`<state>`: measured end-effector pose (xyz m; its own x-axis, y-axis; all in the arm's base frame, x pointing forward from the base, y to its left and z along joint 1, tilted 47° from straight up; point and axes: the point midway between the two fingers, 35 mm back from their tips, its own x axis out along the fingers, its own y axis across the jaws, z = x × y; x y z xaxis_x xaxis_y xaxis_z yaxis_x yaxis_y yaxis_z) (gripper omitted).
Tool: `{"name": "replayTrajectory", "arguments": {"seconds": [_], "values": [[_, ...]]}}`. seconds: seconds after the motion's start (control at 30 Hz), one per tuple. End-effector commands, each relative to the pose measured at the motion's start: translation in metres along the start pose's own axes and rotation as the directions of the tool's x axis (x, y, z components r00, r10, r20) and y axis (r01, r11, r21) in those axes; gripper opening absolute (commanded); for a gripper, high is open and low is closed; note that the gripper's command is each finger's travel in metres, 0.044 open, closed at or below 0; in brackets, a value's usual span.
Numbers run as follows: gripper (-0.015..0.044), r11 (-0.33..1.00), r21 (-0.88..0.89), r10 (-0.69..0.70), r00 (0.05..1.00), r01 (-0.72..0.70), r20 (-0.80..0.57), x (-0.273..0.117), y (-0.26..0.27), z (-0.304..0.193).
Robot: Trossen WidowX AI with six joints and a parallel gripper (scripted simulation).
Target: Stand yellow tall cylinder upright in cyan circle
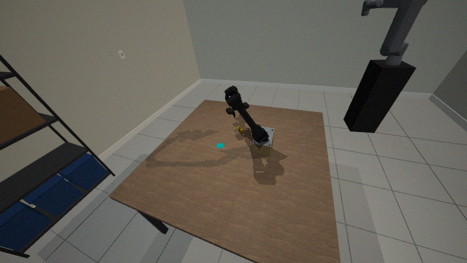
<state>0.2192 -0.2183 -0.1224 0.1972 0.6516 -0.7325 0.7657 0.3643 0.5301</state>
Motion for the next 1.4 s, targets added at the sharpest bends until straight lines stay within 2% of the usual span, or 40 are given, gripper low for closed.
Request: {"name": "replayTrajectory", "arguments": {"seconds": [0.0, 0.17, 0.47, 0.6, 0.87, 1.03, 1.37], "values": [[0.0309, 0.998, 0.058, 0.017, 0.998, -0.014, -0.059, 0.011, 0.002, -0.010], [0.0309, 0.998, 0.060, 0.018, 0.998, -0.014, -0.061, 0.020, 0.003, -0.010], [0.0309, 0.998, 0.060, 0.022, 0.998, -0.018, -0.064, 0.120, 0.006, -0.018], [0.0309, 0.998, 0.059, 0.022, 0.998, -0.018, -0.064, 0.122, 0.006, -0.018], [0.0105, 0.998, 0.059, 0.022, 0.998, -0.018, -0.064, 0.122, 0.006, -0.018], [0.0105, 0.998, 0.060, 0.022, 0.998, -0.018, -0.064, 0.120, 0.006, -0.018], [0.0105, 0.998, 0.060, 0.019, 0.998, -0.015, -0.060, 0.092, 0.005, -0.012]]}}
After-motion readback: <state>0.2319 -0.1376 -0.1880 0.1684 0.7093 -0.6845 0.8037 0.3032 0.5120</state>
